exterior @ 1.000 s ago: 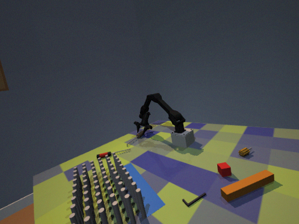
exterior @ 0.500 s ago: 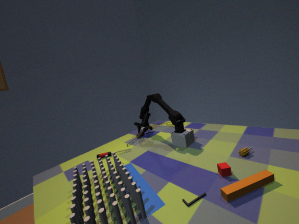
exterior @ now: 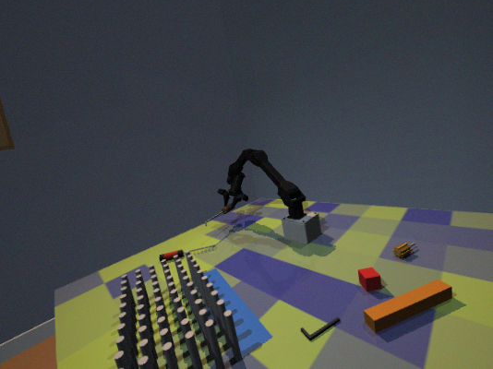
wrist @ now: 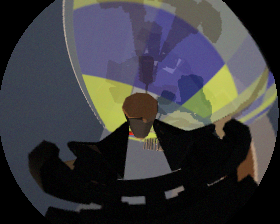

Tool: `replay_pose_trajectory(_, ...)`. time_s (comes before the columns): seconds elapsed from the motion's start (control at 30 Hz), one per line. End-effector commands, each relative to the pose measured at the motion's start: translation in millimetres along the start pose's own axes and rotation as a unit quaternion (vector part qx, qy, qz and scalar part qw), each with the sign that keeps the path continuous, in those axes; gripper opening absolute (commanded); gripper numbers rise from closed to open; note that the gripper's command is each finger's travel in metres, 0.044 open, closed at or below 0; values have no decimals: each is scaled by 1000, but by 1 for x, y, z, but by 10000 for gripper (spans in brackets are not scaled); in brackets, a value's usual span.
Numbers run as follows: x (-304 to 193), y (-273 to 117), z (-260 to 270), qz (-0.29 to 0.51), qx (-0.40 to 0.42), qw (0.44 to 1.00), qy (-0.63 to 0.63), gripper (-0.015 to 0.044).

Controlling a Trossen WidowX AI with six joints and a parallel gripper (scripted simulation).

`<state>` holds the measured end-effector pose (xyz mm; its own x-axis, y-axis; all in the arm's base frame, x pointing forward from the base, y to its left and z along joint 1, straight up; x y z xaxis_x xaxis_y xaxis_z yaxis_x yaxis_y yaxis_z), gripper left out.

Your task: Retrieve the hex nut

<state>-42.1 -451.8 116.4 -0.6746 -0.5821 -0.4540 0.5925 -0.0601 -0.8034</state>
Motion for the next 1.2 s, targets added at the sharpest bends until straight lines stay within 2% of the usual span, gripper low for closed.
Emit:
replay_pose_trajectory(0.0, -15, -24, 10, 0, 3, 1000, -3, 0)
replay_pose_trajectory(0.27, -47, -68, 26, -1, 3, 1000, -2, 0)
replay_pose_trajectory(0.4, -49, -71, 27, -1, 3, 1000, -2, 0)
replay_pose_trajectory(0.77, -76, -57, 38, 4, -15, 997, -81, 0)
replay_pose_trajectory(1.17, -129, -19, 55, 2, -75, 961, -268, 0)
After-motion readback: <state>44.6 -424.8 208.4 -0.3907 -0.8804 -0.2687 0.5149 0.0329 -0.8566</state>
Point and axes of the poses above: the point midway between the two fingers, 35 mm back from their tips, its own y axis out along the fingers, its own z axis across the jaws, x = y × z, the point moved 9 cm from there along -y, back along the fingers, and after that the axes turned 11 degrees about -y, right-handed, at the moved point
